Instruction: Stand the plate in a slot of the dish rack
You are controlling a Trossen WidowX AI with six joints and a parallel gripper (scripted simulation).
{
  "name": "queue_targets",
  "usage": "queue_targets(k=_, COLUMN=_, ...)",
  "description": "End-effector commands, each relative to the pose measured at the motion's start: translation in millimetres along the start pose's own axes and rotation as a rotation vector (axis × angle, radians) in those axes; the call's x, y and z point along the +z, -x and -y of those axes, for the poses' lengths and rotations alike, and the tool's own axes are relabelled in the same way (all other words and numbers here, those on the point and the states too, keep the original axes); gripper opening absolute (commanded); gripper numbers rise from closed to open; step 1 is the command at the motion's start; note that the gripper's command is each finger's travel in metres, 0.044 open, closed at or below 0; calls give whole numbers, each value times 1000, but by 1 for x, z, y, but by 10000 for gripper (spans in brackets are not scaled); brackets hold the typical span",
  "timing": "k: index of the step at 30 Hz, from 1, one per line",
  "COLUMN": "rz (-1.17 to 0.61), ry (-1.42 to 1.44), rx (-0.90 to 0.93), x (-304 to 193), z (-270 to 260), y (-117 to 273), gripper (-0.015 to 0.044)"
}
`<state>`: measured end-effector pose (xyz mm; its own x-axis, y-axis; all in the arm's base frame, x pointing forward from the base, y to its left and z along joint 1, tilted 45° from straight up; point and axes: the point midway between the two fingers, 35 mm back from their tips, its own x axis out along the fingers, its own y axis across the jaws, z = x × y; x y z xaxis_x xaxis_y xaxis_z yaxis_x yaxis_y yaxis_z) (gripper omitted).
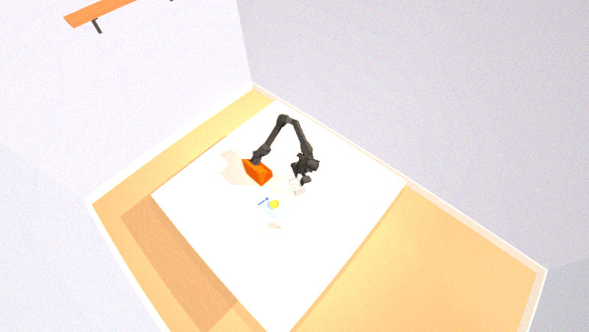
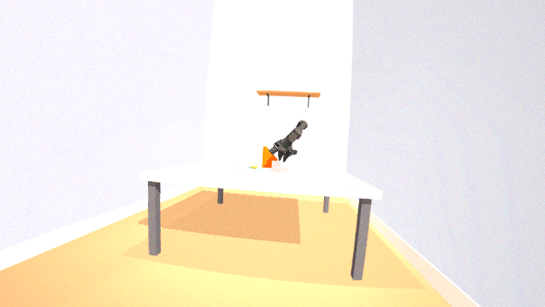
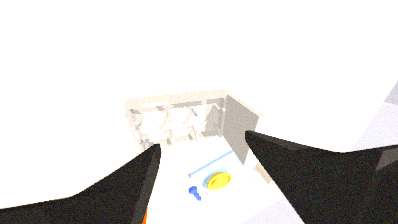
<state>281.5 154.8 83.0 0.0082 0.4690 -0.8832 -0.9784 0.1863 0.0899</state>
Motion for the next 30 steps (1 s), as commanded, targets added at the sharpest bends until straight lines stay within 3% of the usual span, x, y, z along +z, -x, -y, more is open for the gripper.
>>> queue_targets(k=1, rz=-13, ry=-122, rx=18, x=-23, z=17, y=3, gripper=400)
queue_targets(k=15, rz=-13, ry=-587, rx=124, x=-118, z=58, y=18, gripper=400)
queue_targets(k=30, rz=91, ry=-1074, rx=261, x=-225, z=66, y=37, gripper=400)
